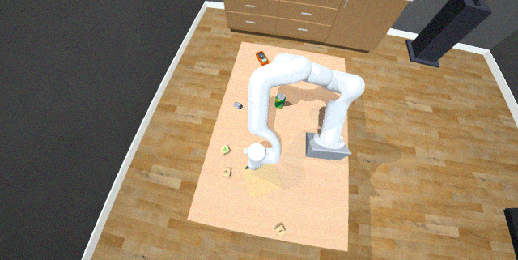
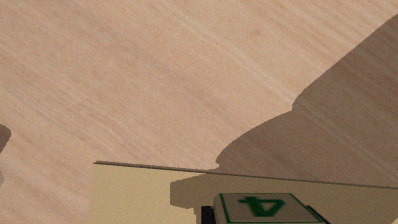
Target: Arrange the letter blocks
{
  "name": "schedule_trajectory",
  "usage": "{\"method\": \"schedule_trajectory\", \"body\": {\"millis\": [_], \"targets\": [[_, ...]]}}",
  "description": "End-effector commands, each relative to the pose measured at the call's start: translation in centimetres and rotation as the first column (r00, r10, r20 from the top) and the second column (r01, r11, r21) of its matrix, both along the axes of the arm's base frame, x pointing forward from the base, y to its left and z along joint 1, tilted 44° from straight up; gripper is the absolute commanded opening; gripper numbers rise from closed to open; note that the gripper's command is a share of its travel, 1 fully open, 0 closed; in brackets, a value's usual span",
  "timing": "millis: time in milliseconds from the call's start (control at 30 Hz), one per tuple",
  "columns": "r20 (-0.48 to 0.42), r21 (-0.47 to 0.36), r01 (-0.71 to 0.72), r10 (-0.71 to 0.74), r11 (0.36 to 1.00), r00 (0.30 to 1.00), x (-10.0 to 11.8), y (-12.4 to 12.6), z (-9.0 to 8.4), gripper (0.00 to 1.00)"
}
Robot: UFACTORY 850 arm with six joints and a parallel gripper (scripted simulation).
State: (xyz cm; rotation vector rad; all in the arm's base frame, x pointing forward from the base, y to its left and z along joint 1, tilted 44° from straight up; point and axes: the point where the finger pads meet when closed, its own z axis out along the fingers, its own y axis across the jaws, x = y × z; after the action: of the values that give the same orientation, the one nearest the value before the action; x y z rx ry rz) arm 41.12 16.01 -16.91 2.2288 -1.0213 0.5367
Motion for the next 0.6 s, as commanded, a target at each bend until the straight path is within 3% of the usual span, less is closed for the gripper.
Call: {"method": "schedule_trajectory", "body": {"millis": [0, 567], "targets": [[0.001, 0.001, -0.001, 0.001, 1.000, 1.000, 0.07, 0.10, 0.04, 0.44], [0.001, 0.001, -0.001, 0.001, 1.000, 1.000, 0.09, -0.05, -0.13, 0.44]]}}
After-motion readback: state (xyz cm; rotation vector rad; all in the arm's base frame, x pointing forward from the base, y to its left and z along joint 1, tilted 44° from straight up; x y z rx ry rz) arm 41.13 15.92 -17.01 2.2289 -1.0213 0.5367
